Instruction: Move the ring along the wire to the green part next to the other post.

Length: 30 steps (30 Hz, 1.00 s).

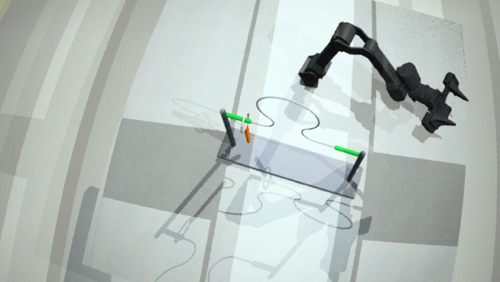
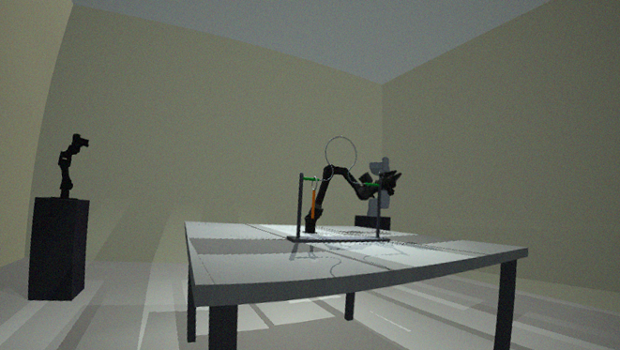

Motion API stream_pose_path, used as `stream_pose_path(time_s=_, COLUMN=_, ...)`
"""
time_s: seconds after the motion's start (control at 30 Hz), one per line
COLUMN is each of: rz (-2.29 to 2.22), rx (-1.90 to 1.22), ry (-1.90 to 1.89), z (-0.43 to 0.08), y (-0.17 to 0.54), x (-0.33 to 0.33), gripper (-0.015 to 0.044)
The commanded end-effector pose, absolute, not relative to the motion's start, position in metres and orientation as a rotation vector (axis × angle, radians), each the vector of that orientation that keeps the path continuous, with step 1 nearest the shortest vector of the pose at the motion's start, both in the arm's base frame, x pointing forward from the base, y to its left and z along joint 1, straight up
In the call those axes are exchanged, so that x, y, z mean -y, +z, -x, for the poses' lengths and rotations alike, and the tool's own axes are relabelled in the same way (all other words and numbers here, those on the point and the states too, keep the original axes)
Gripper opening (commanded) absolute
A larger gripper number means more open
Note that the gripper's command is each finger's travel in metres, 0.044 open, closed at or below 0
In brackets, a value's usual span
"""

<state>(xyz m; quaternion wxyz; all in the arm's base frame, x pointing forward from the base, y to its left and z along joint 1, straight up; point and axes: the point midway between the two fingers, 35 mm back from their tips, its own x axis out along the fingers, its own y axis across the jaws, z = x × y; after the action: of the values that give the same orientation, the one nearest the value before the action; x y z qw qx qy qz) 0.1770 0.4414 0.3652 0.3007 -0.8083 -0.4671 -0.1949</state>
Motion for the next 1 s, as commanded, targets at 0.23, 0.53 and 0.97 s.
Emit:
stream_pose_path(time_s=0.23, rz=2.149, rx=1.3, ry=-0.405, z=-0.174, y=0.344, x=-0.456, gripper=0.019)
stream_pose_path(time_s=0.53, rz=2.102, rx=1.253, ry=-0.322, z=-0.198, y=0.351, x=-0.444, gripper=0.016)
stream_pose_path(time_s=0.97, rz=1.986, rx=1.112, ry=-0.23, z=-0.248, y=0.381, x=-0.4, gripper=0.016)
